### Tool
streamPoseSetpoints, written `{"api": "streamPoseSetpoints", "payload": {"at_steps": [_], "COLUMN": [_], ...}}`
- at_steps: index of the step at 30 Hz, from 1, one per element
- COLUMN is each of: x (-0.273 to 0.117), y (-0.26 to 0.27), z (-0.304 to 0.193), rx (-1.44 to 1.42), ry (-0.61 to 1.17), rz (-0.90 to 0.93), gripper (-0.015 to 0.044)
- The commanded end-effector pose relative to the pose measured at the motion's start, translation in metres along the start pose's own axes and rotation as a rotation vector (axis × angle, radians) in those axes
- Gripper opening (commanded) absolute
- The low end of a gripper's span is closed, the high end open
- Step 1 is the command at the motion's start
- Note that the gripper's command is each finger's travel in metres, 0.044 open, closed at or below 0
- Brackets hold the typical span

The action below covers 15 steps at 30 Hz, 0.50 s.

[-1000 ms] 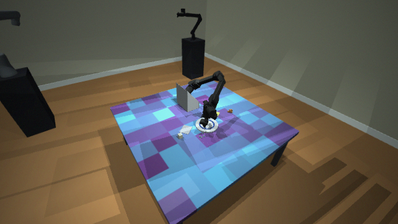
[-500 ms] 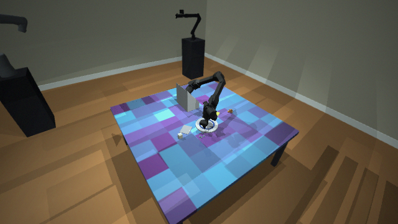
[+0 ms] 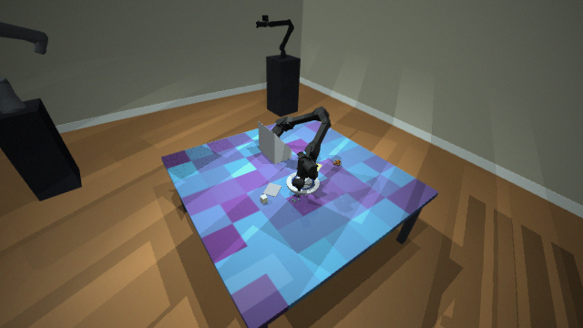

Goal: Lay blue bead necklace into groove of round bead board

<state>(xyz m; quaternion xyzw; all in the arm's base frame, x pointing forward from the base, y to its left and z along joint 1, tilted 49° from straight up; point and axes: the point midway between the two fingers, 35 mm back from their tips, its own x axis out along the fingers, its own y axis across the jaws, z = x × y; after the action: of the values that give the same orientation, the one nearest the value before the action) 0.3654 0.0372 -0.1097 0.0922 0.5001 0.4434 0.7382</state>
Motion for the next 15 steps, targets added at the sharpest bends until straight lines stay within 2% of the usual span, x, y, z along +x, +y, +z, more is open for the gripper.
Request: {"api": "streamPoseSetpoints", "payload": {"at_steps": [1,6,15], "x": [0.009,0.0093,0.0066], "y": [0.0022,0.0022,0.0013], "z": [-0.002,-0.002,-0.0015], "rx": [0.01,0.01,0.003], "ry": [0.002,0.002,0.004], "rz": [0.01,0.01,0.004], "gripper": [0.038,0.038,0.0144]}}
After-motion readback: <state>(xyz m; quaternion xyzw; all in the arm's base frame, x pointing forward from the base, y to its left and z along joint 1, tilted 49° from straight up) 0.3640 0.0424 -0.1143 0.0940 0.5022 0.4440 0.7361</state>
